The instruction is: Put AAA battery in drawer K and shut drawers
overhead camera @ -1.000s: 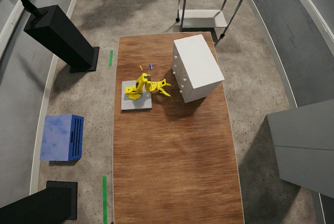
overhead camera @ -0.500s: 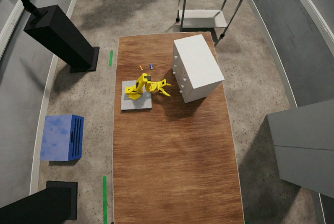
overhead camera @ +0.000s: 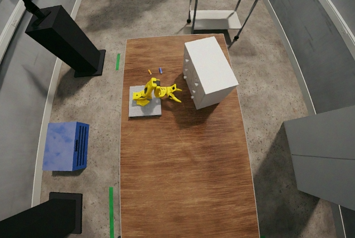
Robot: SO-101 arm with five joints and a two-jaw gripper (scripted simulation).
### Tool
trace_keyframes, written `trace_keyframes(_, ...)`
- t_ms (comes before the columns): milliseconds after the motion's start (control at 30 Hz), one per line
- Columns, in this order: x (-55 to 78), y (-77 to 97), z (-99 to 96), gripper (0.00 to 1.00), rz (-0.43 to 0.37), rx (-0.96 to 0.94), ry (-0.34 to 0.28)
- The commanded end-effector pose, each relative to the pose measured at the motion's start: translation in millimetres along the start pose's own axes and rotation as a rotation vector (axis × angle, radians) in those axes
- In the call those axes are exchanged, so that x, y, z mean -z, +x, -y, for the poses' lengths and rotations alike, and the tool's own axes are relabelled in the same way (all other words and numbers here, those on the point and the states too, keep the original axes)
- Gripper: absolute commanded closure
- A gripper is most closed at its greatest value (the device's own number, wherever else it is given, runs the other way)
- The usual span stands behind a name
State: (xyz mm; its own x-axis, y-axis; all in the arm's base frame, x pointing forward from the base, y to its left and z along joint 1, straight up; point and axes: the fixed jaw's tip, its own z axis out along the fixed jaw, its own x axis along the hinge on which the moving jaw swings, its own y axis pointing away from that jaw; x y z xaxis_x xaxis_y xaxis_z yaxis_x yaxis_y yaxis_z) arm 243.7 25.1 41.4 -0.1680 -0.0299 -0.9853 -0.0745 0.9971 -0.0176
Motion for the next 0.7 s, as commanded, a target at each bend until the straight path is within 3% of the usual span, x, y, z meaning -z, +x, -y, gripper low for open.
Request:
trace_keyframes(0,2.2,3.9,2.6,0.5,-0.017,-0.009,0.011)
trace_keyframes(167,2.2,3.9,2.6,0.5,-0.017,-0.009,0.011)
trace_keyframes(433,2.6,1.5,-48.9,0.5,0.012,0.023,-0.196)
trace_keyframes(667,12.1,0.9,-94.0,0.5,0.037,0.047,-0.377)
